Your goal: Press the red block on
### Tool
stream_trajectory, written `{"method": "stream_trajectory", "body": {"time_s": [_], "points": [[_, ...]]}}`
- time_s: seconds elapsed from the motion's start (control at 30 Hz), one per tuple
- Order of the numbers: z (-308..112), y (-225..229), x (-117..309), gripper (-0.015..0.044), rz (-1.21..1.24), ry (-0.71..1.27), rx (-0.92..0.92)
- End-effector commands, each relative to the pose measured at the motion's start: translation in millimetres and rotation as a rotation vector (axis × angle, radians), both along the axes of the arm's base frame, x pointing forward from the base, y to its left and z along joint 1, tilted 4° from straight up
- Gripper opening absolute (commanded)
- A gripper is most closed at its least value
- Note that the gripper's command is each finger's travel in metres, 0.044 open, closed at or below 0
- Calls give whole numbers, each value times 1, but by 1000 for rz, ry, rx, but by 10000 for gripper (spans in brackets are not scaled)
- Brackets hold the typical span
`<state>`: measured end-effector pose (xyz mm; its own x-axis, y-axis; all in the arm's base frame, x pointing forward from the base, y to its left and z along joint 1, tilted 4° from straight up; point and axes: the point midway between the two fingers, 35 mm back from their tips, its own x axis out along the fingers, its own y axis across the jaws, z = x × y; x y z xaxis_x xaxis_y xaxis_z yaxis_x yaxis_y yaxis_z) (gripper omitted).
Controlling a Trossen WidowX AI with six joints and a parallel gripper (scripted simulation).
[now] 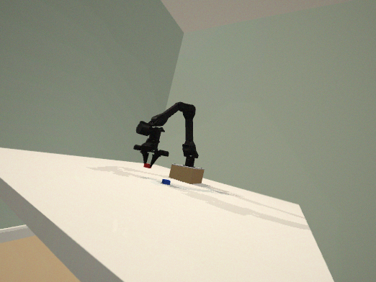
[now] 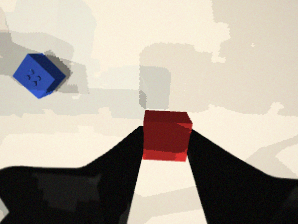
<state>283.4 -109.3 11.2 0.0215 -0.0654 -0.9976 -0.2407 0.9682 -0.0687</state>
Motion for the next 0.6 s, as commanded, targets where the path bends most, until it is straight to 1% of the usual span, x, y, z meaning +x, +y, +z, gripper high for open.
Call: {"method": "stream_trajectory", "body": {"time_s": [0.0,0.33,0.47,0.57], "points": [[17,0,0,0,-2,-1,-6],[64,4,-4,0,-2,-1,-5],[65,8,-4,0,14,0,-5],[59,19,0,0,81,4,-5]]}}
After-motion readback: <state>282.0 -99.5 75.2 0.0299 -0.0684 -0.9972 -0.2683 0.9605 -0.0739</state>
